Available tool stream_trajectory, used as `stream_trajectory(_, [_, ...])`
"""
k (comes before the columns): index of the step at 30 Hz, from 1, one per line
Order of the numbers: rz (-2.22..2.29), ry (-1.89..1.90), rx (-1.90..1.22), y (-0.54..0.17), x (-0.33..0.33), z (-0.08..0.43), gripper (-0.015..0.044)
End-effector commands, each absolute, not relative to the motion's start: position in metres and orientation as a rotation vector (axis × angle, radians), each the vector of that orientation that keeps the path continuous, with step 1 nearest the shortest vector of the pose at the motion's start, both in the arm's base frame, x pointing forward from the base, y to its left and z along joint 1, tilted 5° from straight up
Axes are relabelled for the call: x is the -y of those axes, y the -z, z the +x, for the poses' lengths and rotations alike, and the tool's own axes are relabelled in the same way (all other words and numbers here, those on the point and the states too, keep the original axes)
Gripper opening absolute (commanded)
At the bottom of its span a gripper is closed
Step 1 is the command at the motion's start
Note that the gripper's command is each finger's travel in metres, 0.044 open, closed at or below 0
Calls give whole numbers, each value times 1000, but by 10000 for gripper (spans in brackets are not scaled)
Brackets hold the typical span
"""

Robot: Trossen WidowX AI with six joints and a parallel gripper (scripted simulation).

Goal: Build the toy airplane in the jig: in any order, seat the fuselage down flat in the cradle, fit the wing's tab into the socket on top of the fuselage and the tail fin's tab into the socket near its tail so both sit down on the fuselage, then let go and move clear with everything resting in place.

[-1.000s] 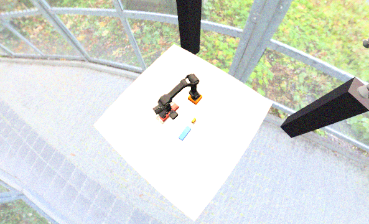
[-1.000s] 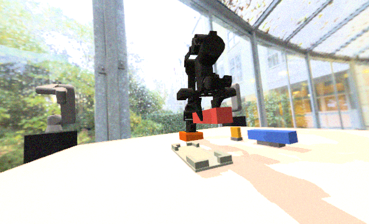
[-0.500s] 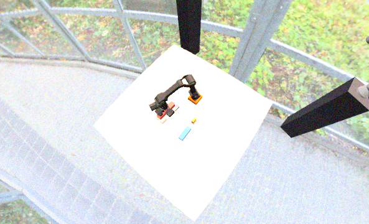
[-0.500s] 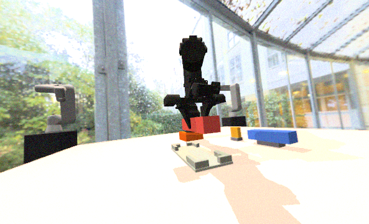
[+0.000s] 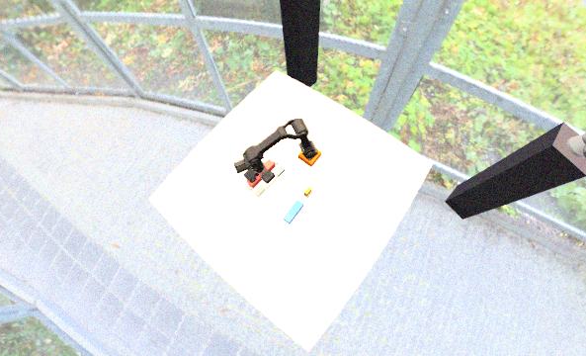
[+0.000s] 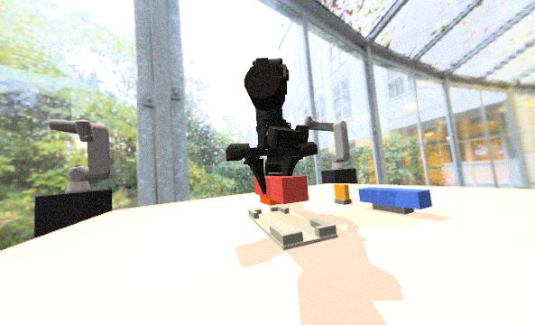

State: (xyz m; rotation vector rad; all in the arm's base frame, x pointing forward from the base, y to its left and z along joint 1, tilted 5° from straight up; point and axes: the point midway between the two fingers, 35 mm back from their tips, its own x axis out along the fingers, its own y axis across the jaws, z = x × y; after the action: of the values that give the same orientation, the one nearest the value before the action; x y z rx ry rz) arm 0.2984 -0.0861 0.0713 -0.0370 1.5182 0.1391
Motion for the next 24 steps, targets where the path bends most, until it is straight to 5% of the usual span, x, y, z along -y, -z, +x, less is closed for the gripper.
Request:
stream_trajectory(1, [-38, -143, -1516, -71, 86, 299, 195])
stream_trajectory(24, [-38, -143, -1516, -51, 85, 301, 195])
